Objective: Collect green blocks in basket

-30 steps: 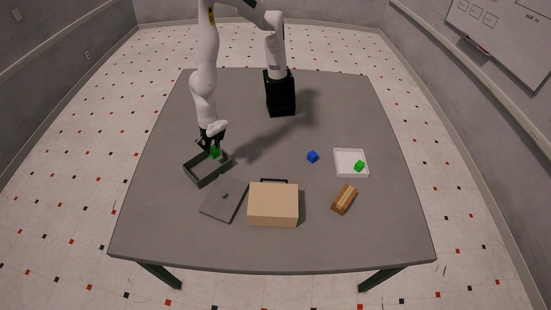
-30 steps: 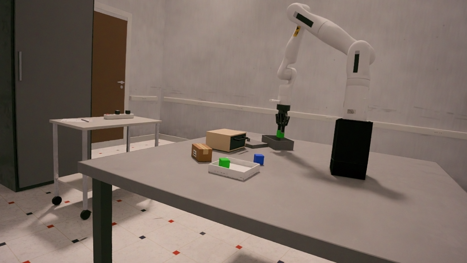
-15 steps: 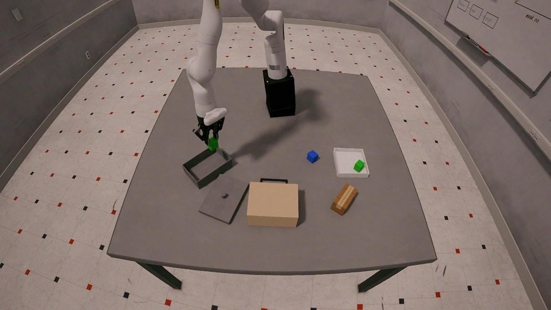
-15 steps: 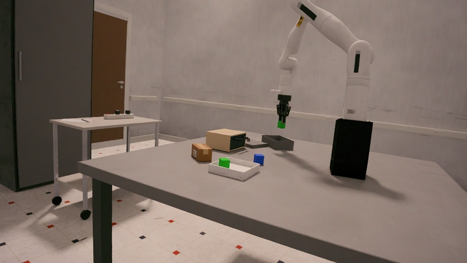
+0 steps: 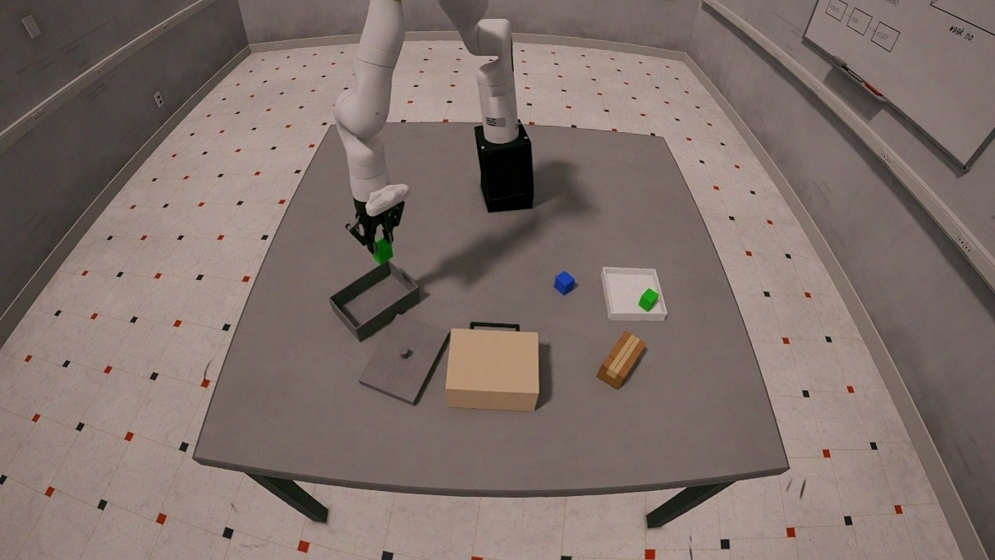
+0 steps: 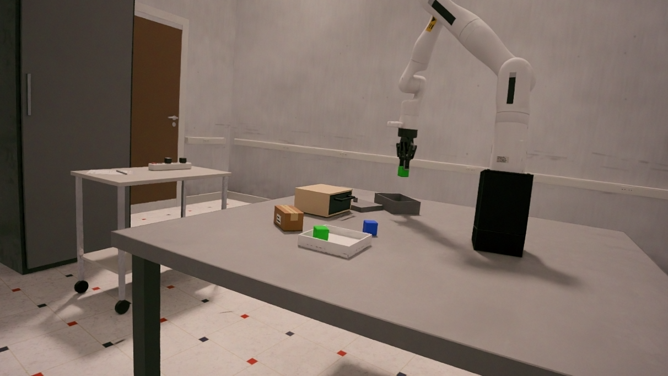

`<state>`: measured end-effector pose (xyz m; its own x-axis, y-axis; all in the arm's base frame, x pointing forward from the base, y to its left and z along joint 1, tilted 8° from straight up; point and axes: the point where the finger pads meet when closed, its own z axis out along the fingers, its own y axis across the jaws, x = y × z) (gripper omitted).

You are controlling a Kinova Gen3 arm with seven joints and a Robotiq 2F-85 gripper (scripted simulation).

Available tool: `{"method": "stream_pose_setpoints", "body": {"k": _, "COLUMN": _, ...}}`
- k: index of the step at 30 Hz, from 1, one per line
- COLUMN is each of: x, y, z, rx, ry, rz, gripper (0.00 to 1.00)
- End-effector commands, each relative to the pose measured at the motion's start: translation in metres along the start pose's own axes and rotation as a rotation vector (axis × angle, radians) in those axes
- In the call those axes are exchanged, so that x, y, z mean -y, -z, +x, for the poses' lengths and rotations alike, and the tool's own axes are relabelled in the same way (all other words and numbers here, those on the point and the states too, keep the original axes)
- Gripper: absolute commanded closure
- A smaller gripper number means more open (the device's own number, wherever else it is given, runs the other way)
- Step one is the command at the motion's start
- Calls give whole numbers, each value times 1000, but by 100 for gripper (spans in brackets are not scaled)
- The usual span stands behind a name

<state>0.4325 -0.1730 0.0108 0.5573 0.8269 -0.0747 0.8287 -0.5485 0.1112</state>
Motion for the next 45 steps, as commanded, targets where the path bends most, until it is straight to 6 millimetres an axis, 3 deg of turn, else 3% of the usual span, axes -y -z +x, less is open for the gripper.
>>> {"method": "stream_pose_setpoints", "body": {"k": 1, "x": -1, "y": 2, "z": 0, "rx": -1, "ry": 0, "rz": -2, "gripper": 90}}
{"method": "stream_pose_setpoints", "body": {"k": 16, "x": 1, "y": 2, "z": 9, "rx": -2, "ry": 0, "rz": -1, "gripper": 90}}
{"method": "stream_pose_setpoints", "body": {"k": 21, "x": 5, "y": 1, "z": 29, "rx": -4, "ry": 1, "rz": 1, "gripper": 90}}
{"method": "stream_pose_setpoints", "body": {"k": 26, "x": 13, "y": 1, "z": 65, "rx": -8, "ry": 1, "rz": 3, "gripper": 90}}
{"method": "stream_pose_setpoints", "body": {"k": 31, "x": 31, "y": 0, "z": 113, "rx": -12, "ry": 2, "rz": 7, "gripper": 90}}
{"method": "stream_pose_setpoints", "body": {"k": 33, "x": 31, "y": 0, "z": 113, "rx": -12, "ry": 2, "rz": 7, "gripper": 90}}
{"method": "stream_pose_setpoints", "body": {"k": 41, "x": 83, "y": 0, "z": 206, "rx": -15, "ry": 4, "rz": 13, "gripper": 90}}
{"method": "stream_pose_setpoints", "body": {"k": 45, "x": 114, "y": 1, "z": 243, "rx": -15, "ry": 5, "rz": 16, "gripper": 90}}
